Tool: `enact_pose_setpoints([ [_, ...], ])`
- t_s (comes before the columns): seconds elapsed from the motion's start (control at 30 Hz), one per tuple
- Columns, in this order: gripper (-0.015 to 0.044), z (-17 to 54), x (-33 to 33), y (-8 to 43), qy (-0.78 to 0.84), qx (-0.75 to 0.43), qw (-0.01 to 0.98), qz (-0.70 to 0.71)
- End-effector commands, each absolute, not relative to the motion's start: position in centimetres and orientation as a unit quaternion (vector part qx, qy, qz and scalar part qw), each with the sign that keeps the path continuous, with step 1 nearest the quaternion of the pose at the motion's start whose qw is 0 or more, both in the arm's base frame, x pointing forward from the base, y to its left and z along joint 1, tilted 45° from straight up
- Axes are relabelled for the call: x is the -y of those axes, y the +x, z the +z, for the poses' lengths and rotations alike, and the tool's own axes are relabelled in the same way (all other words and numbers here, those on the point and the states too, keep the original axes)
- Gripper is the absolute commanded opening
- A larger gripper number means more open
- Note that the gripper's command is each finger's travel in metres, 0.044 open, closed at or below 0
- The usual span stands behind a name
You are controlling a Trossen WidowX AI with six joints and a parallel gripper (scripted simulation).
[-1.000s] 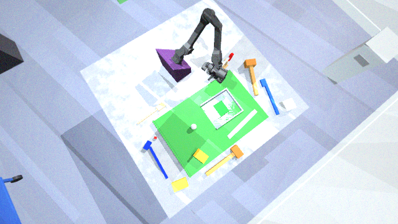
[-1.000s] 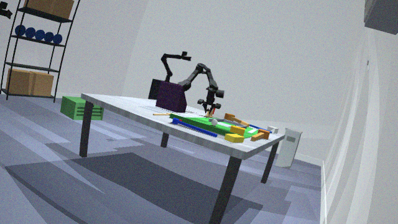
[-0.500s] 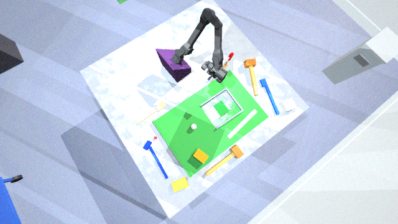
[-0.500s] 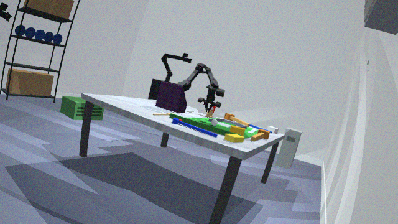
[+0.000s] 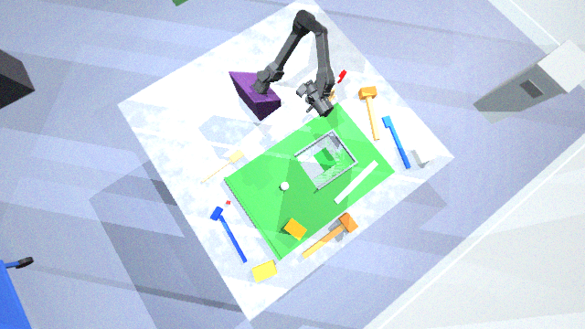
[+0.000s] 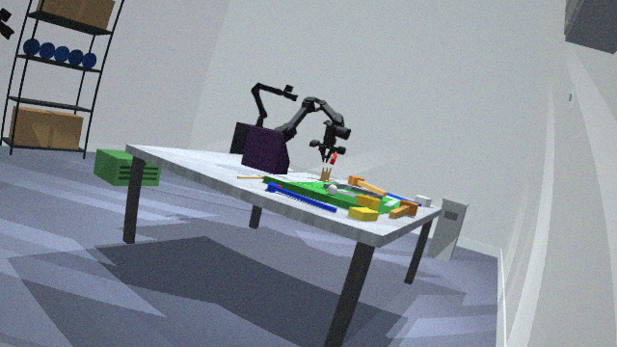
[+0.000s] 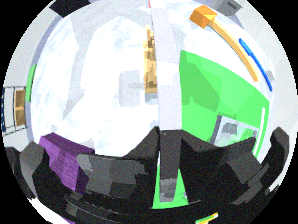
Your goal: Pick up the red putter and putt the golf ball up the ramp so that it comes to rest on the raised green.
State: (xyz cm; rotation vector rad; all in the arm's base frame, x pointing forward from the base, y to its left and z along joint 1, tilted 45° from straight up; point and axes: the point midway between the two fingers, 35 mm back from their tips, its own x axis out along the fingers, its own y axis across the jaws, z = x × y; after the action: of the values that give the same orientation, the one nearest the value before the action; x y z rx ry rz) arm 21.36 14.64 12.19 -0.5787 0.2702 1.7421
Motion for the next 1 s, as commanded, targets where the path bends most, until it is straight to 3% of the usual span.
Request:
enact_pose_setpoints([
  [0.0,0.0,13.7,-13.7,21.5,-0.251,-0.108,0.602,0.75],
  [0.23,0.0,13.1,-13.2,21.8,-0.24,-0.132,0.607,0.746],
  [0.97,0.0,6.5,-4.6,28.8,-0.104,-0.375,0.672,0.631],
])
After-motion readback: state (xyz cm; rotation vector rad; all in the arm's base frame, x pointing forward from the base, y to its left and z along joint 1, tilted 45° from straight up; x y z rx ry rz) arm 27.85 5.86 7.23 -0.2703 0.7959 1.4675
